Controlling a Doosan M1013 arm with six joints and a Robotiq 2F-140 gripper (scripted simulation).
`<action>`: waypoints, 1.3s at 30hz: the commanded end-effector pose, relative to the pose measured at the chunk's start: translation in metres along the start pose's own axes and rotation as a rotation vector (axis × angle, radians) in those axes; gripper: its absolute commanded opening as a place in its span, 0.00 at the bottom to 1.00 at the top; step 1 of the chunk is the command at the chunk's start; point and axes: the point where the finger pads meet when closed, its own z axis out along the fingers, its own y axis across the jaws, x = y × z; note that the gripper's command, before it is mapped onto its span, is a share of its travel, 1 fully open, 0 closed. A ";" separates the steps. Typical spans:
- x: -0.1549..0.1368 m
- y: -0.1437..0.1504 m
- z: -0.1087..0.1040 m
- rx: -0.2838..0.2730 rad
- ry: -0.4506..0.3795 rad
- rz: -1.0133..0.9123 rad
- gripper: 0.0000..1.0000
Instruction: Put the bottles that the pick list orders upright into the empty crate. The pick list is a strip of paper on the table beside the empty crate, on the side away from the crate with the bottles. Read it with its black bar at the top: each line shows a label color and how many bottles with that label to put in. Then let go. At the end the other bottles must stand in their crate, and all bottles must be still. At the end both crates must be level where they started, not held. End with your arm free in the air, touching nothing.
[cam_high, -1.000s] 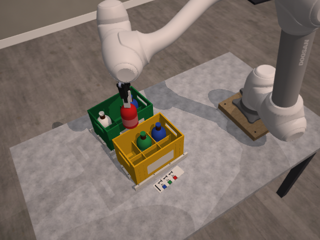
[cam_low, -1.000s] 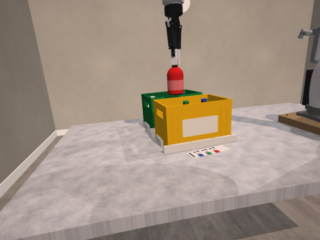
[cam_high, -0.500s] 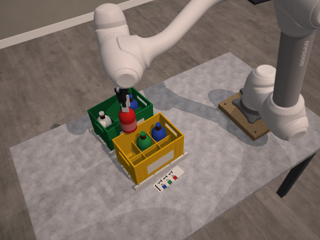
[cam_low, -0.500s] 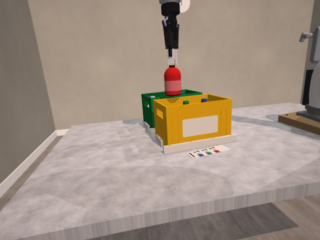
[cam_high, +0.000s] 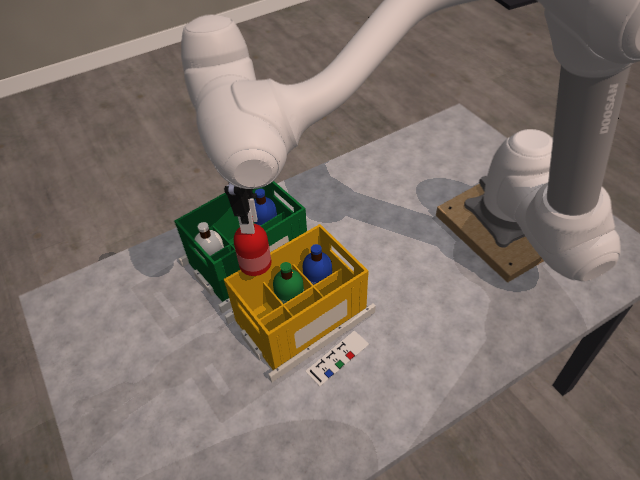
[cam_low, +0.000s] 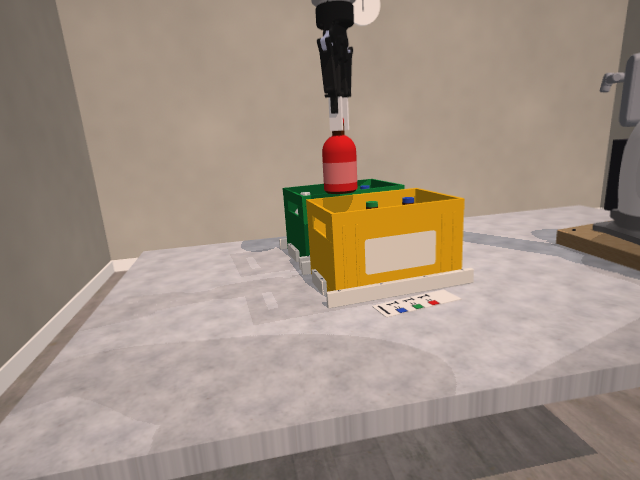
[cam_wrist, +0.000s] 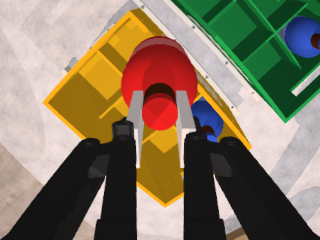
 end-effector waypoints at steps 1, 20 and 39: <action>0.001 -0.005 0.000 0.000 0.000 0.000 0.00; 0.003 -0.042 0.000 0.000 0.000 0.000 0.00; 0.002 -0.042 0.000 0.000 0.000 0.000 0.00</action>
